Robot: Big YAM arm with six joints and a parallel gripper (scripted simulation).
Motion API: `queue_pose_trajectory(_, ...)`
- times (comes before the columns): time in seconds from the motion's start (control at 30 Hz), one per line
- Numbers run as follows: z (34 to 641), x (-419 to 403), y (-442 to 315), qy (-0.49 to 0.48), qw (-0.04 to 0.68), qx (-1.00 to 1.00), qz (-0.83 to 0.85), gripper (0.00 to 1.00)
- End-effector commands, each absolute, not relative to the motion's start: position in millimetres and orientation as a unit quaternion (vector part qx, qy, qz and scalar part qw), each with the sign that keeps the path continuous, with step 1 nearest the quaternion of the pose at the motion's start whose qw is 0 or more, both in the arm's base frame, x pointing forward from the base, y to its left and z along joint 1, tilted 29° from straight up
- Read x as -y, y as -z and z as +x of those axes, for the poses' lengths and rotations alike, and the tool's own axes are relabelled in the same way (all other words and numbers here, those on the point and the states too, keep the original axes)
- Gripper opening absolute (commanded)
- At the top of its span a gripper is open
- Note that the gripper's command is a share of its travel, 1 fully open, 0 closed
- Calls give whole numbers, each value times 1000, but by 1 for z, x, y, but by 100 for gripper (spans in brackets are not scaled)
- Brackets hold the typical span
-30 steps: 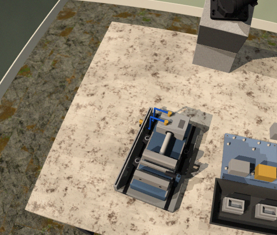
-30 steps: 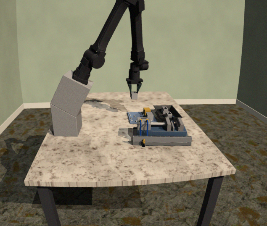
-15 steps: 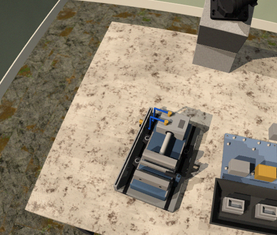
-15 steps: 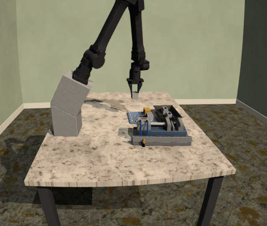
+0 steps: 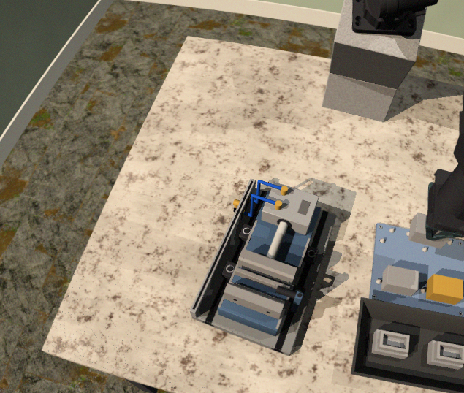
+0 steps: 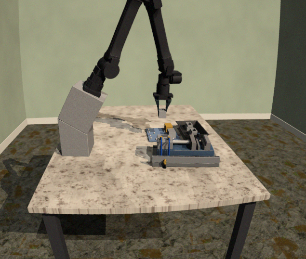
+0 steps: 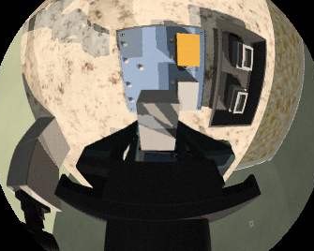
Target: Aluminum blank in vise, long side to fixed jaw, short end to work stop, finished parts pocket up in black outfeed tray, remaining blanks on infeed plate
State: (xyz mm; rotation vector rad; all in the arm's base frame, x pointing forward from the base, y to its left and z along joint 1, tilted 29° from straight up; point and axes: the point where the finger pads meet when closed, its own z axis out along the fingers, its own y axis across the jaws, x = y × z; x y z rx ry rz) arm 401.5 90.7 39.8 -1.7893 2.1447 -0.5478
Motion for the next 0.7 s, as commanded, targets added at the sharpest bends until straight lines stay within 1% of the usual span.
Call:
queue_pose_trajectory(0.0, 417, -63, -66, 204, 165, -734, -627, 0)
queue_pose_trajectory(0.17, 433, -15, -83, 206, 168, -739, -619, 0)
queue_pose_trajectory(0.23, 433, -15, -83, 206, 168, -739, -619, 0)
queue_pose_trajectory(0.67, 468, 118, -112, 198, 166, -756, -601, 0)
